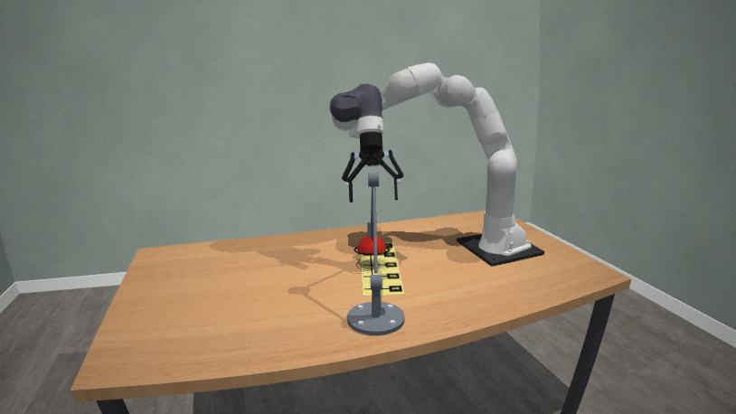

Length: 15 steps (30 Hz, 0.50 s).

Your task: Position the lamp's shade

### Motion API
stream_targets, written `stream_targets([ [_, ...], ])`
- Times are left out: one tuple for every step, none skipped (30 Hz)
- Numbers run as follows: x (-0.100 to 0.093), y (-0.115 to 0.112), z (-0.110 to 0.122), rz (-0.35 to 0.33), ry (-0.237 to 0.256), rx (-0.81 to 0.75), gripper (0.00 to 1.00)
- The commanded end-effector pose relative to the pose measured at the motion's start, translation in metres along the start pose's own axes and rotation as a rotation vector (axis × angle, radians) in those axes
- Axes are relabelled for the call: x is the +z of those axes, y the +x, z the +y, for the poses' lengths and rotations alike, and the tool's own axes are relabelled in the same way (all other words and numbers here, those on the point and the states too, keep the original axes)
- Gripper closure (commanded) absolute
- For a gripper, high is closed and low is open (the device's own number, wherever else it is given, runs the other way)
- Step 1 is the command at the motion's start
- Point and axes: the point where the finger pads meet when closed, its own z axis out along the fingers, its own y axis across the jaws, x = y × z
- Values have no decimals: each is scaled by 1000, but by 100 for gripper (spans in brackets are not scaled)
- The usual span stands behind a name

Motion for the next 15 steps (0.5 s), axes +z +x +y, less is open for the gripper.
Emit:
stream_targets([
  [11,1,-3,-12,9,-44,0],
  [13,1,-2,-12,8,-44,0],
  [15,1,-2,-12,7,-44,0],
  [18,0,-2,-12,6,-44,0],
  [20,0,-1,-11,5,-44,0],
  [22,0,-1,-11,4,-44,0],
  [25,0,-1,-11,3,-44,0],
  [27,0,0,-11,2,-44,0],
  [27,0,0,-11,2,-44,0],
  [27,0,0,-11,2,-44,0],
  [29,0,0,-10,2,-44,0],
  [32,0,0,-10,1,-45,0],
  [34,0,0,-10,1,-45,0],
  [36,-1,1,-10,0,-45,0],
  [39,-1,1,-9,-1,-45,0],
])
